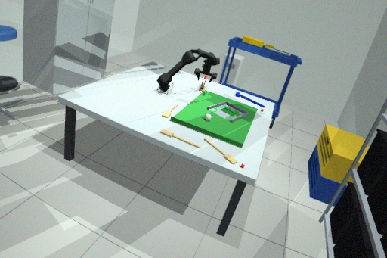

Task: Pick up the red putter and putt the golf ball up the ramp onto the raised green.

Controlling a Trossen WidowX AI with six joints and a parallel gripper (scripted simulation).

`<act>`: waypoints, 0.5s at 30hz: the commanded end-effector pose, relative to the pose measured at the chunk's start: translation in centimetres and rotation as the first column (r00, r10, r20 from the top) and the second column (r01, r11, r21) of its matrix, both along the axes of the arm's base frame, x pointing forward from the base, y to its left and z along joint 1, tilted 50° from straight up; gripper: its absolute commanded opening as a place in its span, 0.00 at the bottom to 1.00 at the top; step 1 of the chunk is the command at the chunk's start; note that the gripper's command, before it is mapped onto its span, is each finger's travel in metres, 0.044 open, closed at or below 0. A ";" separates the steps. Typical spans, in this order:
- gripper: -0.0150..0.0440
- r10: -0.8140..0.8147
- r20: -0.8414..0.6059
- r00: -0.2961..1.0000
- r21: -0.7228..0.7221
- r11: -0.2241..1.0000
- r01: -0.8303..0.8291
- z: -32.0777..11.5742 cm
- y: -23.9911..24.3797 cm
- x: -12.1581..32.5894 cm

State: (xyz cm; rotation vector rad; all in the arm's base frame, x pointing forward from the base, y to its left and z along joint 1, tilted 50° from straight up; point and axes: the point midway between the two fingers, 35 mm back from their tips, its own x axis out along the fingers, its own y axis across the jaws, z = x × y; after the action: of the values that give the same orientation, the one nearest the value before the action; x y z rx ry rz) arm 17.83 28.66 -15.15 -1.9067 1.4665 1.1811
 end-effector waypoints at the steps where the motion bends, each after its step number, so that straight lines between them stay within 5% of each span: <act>1: 1.00 0.004 -0.003 1.000 -0.015 1.000 -0.004 -0.7 -0.9 0.1; 15: 1.00 0.004 -0.003 1.000 -0.016 1.000 -0.004 -2.3 -2.8 0.5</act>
State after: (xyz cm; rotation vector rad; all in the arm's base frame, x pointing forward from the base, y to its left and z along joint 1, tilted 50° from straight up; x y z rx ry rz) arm 18.34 26.12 -17.23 -1.9093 1.4811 1.1772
